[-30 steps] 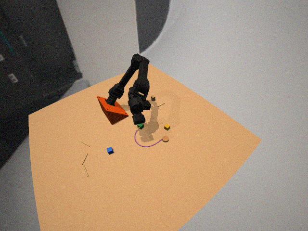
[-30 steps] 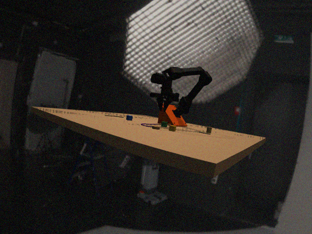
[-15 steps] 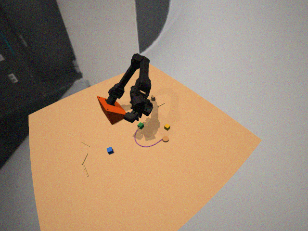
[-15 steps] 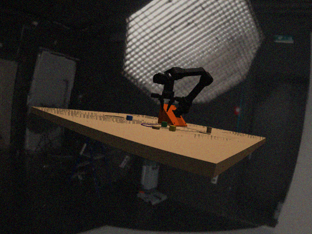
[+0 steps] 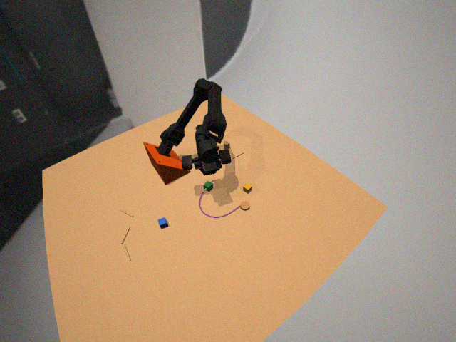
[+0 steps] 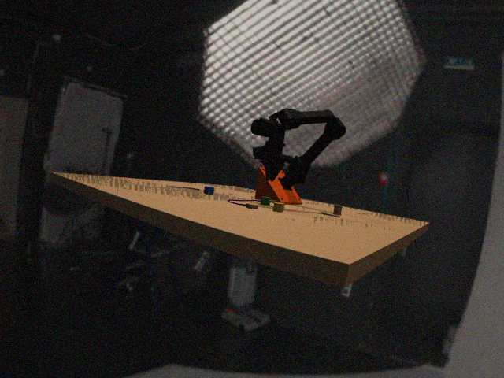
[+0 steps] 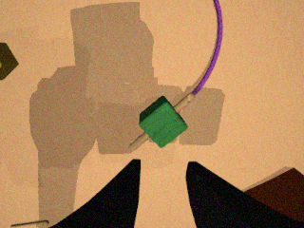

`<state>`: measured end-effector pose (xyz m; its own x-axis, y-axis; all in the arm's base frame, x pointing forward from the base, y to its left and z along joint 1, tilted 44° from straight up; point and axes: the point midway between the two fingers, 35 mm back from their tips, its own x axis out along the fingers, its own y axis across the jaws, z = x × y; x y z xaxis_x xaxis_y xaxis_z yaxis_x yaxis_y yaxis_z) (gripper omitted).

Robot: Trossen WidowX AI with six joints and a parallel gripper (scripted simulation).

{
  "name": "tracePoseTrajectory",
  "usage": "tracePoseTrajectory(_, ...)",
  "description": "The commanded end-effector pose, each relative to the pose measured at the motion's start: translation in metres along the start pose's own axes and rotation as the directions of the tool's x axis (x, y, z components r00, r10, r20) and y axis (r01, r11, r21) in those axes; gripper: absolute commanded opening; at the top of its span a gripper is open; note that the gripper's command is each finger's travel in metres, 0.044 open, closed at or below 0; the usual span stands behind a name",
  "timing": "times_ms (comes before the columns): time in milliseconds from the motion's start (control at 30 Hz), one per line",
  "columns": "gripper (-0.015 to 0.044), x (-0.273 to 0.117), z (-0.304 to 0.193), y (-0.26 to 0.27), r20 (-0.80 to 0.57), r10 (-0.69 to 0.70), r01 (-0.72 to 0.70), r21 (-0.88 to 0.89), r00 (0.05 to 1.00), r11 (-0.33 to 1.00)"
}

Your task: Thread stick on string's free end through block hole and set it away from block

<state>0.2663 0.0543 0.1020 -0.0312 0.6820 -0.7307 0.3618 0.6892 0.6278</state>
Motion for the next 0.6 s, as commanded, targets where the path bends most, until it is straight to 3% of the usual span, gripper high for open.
tracePoseTrajectory(0, 0.012, -0.0002, -0.0183, 0.0124, -0.012, 0.013, 0.0, 0.711, 1.0, 0.703)
tracePoseTrajectory(567, 0.012, -0.0002, -0.0184, 0.0125, -0.012, 0.013, 0.0, 0.72, 1.0, 0.694)
